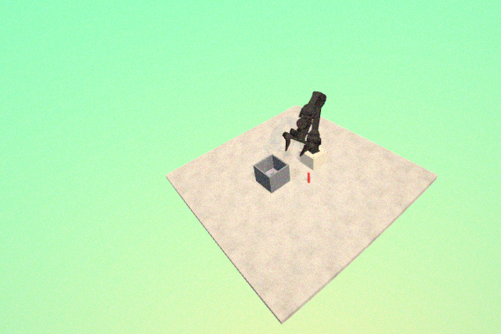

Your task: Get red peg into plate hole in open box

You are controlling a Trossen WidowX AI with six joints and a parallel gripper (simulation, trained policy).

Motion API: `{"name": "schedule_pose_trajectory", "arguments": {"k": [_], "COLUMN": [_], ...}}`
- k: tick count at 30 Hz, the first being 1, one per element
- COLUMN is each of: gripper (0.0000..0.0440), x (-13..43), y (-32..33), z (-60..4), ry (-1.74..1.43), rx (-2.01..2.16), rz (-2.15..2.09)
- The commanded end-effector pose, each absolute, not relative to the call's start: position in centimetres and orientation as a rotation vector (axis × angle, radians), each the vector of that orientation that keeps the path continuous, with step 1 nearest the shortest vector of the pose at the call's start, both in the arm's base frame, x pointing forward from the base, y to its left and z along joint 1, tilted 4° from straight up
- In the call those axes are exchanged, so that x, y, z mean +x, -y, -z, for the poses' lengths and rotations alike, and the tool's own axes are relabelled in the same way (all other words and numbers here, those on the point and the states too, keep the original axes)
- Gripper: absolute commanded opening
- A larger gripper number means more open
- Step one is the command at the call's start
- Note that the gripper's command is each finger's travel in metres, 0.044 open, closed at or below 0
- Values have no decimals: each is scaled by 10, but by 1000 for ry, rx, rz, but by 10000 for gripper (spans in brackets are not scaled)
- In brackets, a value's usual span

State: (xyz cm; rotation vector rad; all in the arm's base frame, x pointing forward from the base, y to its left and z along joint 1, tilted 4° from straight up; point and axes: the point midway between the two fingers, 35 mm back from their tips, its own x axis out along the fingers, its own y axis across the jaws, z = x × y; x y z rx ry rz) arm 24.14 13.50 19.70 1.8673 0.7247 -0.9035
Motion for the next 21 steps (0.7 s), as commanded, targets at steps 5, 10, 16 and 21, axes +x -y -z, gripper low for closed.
{"name": "schedule_pose_trajectory", "arguments": {"k": [5,10,16,21], "gripper": [440,440,440,440], "x": [221,206,188,174], "y": [-141,-142,-142,-141], "z": [-159,-140,-118,-101], "ry": [-883,-975,-1076,-1149], "rx": [1659,1533,1385,1266], "rz": [978,1013,1049,1074]}}
